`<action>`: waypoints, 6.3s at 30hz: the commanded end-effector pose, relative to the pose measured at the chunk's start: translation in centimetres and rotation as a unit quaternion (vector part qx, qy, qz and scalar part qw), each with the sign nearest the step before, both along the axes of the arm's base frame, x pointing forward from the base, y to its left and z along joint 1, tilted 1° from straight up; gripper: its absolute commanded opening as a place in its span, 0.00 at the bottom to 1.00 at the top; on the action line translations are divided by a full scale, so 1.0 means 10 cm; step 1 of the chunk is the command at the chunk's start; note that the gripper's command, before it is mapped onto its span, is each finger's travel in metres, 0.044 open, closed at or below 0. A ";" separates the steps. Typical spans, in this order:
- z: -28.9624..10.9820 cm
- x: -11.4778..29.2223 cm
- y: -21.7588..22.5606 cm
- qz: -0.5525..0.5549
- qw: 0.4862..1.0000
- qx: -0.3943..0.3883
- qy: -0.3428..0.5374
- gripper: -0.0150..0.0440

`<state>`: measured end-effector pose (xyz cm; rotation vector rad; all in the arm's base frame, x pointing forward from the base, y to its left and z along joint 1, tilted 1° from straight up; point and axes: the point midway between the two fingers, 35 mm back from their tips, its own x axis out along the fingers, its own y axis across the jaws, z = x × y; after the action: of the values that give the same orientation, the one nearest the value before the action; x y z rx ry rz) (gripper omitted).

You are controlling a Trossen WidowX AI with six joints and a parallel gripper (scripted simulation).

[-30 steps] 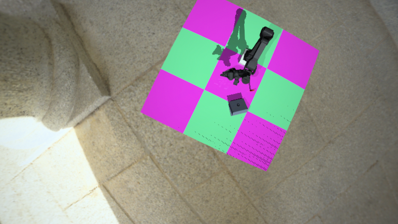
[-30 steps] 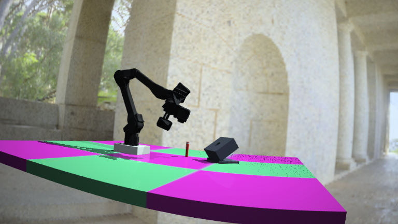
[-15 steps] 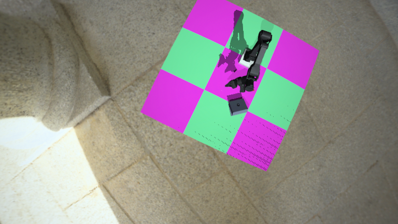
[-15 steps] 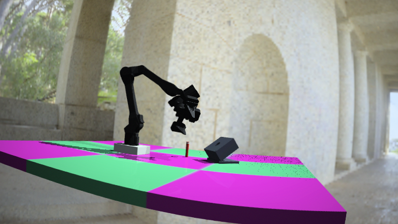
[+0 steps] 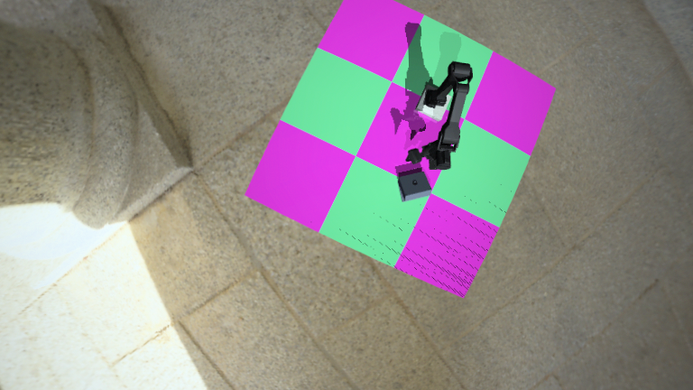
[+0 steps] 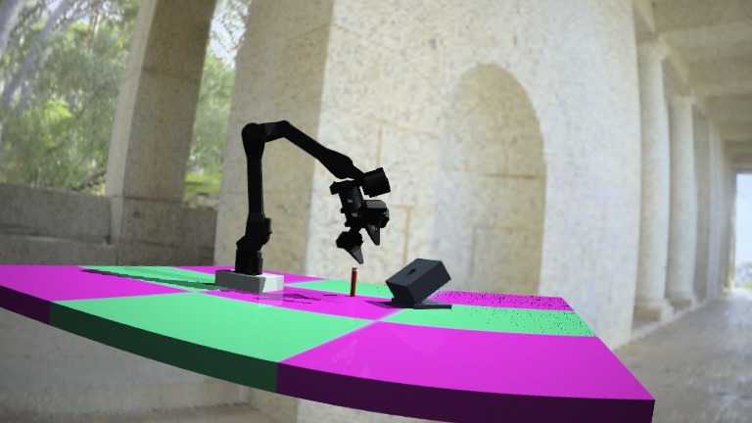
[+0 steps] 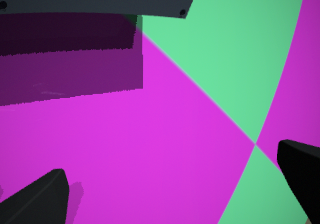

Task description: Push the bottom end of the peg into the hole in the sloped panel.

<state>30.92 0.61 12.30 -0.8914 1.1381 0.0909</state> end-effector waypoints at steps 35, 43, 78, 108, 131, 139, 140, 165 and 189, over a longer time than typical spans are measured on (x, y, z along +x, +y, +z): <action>-0.31 -0.49 1.32 -0.108 0.949 0.222 0.195 1.00; -0.44 -0.48 1.32 -0.108 0.949 0.222 0.195 1.00; -0.79 -0.46 1.31 -0.105 0.951 0.220 0.192 0.64; -0.24 -0.46 1.32 -0.107 0.950 0.221 0.194 0.25; 0.04 -0.39 1.20 -0.143 0.939 0.259 0.176 0.25; 0.07 -0.32 1.14 -0.165 0.931 0.283 0.164 0.25; 0.07 -0.32 1.13 -0.168 0.930 0.285 0.162 0.25; 0.17 -0.12 0.92 -0.231 0.898 0.355 0.120 0.25; 0.29 0.04 0.68 -0.284 0.860 0.417 0.075 0.25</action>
<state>31.28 7.60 15.17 0.2148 1.3053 0.1573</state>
